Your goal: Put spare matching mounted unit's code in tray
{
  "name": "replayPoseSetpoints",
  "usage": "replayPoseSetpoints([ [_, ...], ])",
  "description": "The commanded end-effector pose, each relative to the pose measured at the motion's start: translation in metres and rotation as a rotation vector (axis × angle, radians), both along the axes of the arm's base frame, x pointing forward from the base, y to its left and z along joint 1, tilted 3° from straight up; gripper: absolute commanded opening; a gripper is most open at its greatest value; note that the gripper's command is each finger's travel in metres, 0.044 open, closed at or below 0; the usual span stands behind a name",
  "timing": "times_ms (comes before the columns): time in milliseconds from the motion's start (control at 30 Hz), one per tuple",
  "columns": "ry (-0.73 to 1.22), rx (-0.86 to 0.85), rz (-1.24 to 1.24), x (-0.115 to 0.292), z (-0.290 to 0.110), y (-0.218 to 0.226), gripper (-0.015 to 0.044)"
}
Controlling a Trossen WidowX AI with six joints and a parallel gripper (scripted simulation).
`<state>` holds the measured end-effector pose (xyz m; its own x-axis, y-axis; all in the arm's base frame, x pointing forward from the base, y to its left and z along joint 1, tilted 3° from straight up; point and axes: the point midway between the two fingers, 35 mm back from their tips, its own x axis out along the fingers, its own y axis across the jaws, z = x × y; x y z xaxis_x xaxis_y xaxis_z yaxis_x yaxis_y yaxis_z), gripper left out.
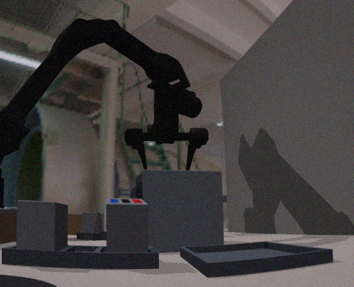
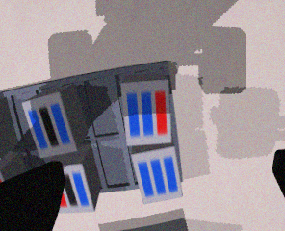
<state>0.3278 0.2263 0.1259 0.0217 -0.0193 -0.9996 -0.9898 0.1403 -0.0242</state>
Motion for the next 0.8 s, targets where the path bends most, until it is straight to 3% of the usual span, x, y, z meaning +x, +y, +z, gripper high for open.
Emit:
replayPoseSetpoints([
  [0,0.006,-0.007,0.037,0.001,-0.006,-0.002,0.0440],
  [33,0.006,-0.007,0.037,0.001,-0.006,-0.002,0.0440],
  [233,0.006,-0.007,0.037,-0.002,-0.036,-0.001,0.0300],
  [767,0.006,-0.007,0.037,-0.004,-0.058,-0.001,0.0300],
])
